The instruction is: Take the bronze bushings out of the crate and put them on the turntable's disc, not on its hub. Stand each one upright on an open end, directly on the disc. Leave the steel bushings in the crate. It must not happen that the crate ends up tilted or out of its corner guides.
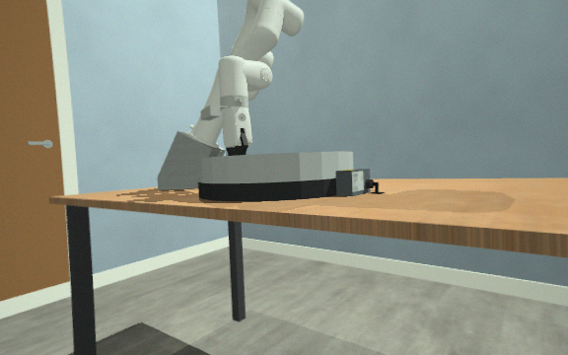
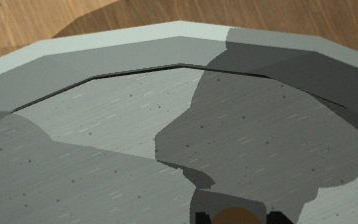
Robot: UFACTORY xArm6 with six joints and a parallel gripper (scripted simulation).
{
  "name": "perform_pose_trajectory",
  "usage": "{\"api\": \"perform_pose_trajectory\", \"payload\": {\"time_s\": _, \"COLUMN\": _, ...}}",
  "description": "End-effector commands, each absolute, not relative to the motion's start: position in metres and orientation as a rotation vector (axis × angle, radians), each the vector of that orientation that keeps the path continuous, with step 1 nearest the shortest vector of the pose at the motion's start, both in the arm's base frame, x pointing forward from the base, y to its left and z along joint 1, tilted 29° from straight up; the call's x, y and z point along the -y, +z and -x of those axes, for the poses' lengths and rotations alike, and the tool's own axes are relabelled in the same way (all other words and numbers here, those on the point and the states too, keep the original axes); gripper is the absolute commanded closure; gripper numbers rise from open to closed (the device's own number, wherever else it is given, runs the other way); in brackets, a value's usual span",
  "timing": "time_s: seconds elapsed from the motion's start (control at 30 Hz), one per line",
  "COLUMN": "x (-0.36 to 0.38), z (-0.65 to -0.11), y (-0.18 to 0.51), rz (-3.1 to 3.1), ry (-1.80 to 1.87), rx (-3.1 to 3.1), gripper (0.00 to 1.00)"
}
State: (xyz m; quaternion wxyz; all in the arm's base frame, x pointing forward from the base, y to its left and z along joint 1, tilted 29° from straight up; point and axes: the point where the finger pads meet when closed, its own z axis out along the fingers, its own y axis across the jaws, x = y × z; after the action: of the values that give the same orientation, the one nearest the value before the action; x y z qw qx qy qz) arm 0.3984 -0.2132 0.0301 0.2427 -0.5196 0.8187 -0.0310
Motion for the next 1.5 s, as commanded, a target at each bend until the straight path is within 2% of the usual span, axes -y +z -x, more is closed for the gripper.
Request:
{"api": "perform_pose_trajectory", "payload": {"time_s": 0.0, "x": 0.214, "z": -0.399, "y": 0.031, "rz": 1.419, "ry": -0.088, "rx": -2.237, "gripper": 1.0}}
{"api": "perform_pose_trajectory", "payload": {"time_s": 0.03, "x": 0.214, "z": -0.399, "y": 0.031, "rz": 1.419, "ry": -0.088, "rx": -2.237, "gripper": 1.0}}
{"api": "perform_pose_trajectory", "payload": {"time_s": 0.07, "x": 0.214, "z": -0.399, "y": 0.031, "rz": 1.419, "ry": -0.088, "rx": -2.237, "gripper": 0.58}}
{"api": "perform_pose_trajectory", "payload": {"time_s": 1.47, "x": 0.2154, "z": -0.3959, "y": 0.0371, "rz": 1.419, "ry": -0.088, "rx": -2.237, "gripper": 0.58}}
